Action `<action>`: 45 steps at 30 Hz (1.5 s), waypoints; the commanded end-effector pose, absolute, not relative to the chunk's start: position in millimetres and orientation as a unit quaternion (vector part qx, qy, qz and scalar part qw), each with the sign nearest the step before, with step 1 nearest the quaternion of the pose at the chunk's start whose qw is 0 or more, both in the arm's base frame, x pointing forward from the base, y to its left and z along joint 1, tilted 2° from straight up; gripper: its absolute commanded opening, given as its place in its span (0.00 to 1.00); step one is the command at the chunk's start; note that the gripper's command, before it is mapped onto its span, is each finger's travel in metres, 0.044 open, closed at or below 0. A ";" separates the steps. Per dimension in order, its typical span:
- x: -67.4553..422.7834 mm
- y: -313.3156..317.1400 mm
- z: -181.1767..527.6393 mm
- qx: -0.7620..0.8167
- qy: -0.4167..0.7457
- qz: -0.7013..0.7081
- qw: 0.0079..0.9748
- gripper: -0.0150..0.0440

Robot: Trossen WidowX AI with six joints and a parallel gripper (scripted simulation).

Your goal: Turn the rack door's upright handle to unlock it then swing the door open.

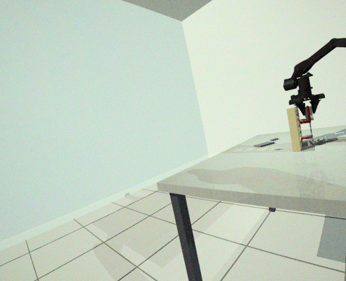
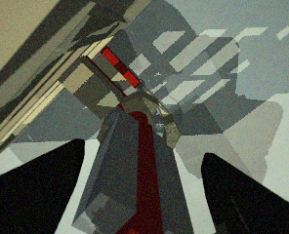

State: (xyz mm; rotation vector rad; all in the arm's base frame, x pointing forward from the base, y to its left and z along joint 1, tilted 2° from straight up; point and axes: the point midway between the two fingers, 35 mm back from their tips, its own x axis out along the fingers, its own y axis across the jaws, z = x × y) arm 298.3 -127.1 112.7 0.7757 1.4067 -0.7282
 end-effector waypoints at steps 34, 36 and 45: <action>299.9 -124.9 112.3 -0.284 0.631 0.285 0.664 0.74; 299.9 -124.9 112.3 -0.316 0.616 0.316 0.649 0.74; 300.0 -124.9 112.3 -0.452 0.531 0.444 0.563 0.74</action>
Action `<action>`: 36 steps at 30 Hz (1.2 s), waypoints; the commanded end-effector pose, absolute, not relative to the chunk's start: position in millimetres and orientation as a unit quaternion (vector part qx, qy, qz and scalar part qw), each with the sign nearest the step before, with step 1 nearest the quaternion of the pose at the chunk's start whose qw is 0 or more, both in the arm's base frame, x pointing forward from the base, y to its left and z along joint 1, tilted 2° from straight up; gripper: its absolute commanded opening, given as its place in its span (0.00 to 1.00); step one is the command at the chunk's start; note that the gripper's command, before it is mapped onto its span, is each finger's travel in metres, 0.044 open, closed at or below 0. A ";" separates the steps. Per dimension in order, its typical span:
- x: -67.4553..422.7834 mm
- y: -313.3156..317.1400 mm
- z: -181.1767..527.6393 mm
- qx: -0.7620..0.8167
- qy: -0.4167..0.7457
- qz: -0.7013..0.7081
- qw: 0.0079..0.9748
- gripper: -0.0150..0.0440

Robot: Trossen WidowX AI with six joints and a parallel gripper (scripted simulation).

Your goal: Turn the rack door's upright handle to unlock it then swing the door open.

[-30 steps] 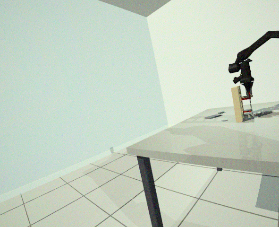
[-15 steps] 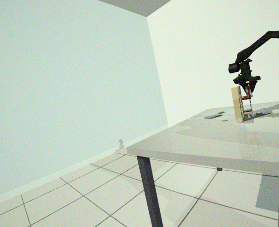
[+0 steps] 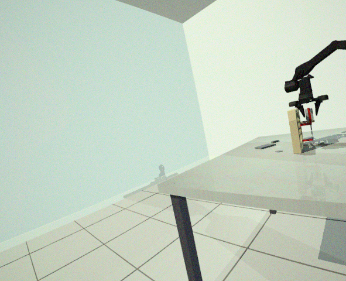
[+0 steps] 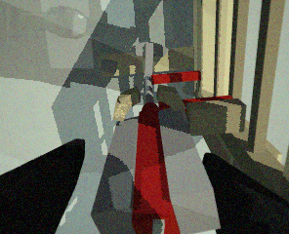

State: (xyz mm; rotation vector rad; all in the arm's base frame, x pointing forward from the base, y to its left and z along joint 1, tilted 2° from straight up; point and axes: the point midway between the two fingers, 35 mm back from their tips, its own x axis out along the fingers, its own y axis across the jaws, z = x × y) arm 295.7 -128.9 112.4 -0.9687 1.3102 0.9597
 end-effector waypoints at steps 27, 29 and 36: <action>300.1 -124.9 112.3 -0.524 0.465 0.512 0.497 0.61; 300.1 -124.9 112.3 -0.524 0.465 0.512 0.497 0.58; 300.1 -124.9 112.3 -0.524 0.465 0.512 0.497 0.50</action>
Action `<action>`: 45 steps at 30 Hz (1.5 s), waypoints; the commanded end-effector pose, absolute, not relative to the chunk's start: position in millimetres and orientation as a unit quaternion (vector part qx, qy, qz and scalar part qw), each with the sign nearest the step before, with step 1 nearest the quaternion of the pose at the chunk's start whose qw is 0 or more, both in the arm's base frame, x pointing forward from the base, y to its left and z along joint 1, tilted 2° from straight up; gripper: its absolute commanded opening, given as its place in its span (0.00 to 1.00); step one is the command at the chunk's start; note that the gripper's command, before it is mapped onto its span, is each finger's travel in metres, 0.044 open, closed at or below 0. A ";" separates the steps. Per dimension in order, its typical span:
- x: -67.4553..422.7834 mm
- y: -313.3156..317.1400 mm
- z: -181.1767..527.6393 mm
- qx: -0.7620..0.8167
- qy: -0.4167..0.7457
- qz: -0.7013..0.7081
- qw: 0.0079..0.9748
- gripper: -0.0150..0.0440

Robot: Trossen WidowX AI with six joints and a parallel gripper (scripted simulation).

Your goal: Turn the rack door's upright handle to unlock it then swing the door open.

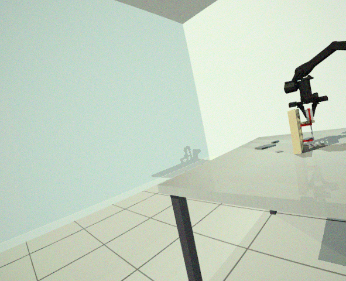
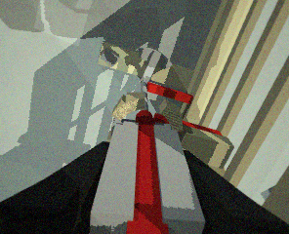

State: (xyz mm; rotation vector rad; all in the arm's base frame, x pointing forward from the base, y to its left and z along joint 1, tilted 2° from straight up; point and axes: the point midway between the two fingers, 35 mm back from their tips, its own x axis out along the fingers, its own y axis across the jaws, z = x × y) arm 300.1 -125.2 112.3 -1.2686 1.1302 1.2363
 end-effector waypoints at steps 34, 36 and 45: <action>291.1 -120.3 112.1 -0.465 0.520 0.457 0.552 0.28; 289.1 -119.3 112.0 -0.453 0.529 0.447 0.561 0.28; 277.0 -112.0 111.6 -0.399 0.568 0.396 0.601 0.28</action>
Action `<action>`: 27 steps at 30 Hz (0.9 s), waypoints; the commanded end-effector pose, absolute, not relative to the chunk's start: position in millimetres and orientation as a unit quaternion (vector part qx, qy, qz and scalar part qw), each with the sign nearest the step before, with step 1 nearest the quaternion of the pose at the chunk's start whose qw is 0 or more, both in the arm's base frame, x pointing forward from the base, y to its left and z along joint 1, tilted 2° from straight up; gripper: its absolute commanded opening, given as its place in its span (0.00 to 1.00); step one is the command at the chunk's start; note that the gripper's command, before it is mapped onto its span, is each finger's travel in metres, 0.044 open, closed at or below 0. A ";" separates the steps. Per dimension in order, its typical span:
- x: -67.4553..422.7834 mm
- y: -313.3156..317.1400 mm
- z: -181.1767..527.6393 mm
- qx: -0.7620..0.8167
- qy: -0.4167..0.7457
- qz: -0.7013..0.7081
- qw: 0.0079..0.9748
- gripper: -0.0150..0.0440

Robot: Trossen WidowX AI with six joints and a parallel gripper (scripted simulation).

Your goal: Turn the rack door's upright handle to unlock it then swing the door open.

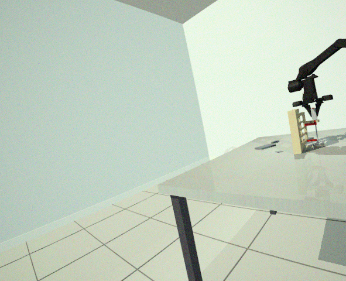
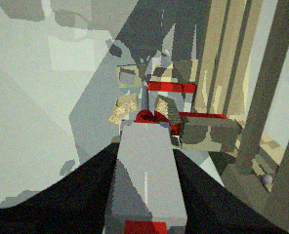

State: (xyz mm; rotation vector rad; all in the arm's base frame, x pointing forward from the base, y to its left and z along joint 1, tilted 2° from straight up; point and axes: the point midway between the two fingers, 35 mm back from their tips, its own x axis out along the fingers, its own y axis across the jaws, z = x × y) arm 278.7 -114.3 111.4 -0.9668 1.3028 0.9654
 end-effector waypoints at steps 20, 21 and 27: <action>242.2 -80.5 110.6 -0.282 0.631 0.287 0.663 0.28; 240.7 -78.5 110.5 -0.277 0.633 0.282 0.665 0.28; 232.1 -66.6 110.3 -0.244 0.646 0.252 0.678 0.28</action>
